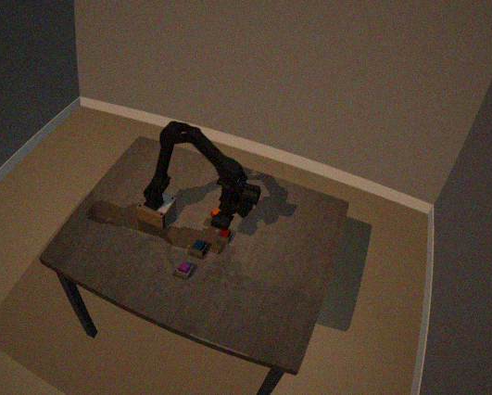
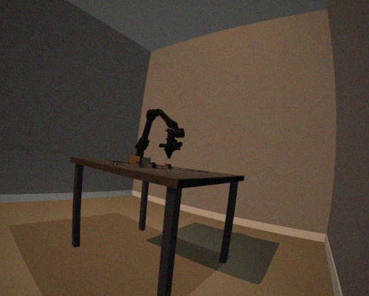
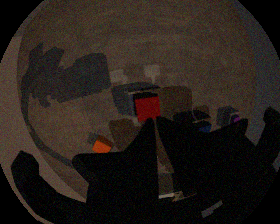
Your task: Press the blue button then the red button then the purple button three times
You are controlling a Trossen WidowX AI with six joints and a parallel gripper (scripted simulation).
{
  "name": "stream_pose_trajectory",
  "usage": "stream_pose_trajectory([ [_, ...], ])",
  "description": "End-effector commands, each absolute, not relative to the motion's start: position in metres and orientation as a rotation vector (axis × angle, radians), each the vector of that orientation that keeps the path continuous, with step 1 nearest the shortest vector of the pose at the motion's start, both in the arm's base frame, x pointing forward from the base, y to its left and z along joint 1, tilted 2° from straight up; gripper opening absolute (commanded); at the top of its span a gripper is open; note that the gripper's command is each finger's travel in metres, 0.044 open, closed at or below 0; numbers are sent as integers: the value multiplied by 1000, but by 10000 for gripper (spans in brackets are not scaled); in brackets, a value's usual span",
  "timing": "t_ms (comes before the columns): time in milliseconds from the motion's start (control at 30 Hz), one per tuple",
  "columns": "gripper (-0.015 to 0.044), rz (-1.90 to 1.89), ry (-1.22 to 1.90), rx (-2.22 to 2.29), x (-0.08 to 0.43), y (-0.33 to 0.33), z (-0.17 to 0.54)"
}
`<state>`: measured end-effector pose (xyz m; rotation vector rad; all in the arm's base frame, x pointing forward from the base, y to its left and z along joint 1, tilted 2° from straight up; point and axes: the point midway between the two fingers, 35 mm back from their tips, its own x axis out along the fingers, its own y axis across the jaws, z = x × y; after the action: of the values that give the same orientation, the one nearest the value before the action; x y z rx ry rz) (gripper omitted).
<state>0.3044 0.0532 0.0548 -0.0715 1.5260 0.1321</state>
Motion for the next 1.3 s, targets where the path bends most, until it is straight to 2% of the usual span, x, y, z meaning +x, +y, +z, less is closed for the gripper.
stream_pose_trajectory([
  [0, 20, 128, 1538, -68, 302, 54, 39],
  [1267, 20, 128, 1538, -68, 303, 55, 6],
])
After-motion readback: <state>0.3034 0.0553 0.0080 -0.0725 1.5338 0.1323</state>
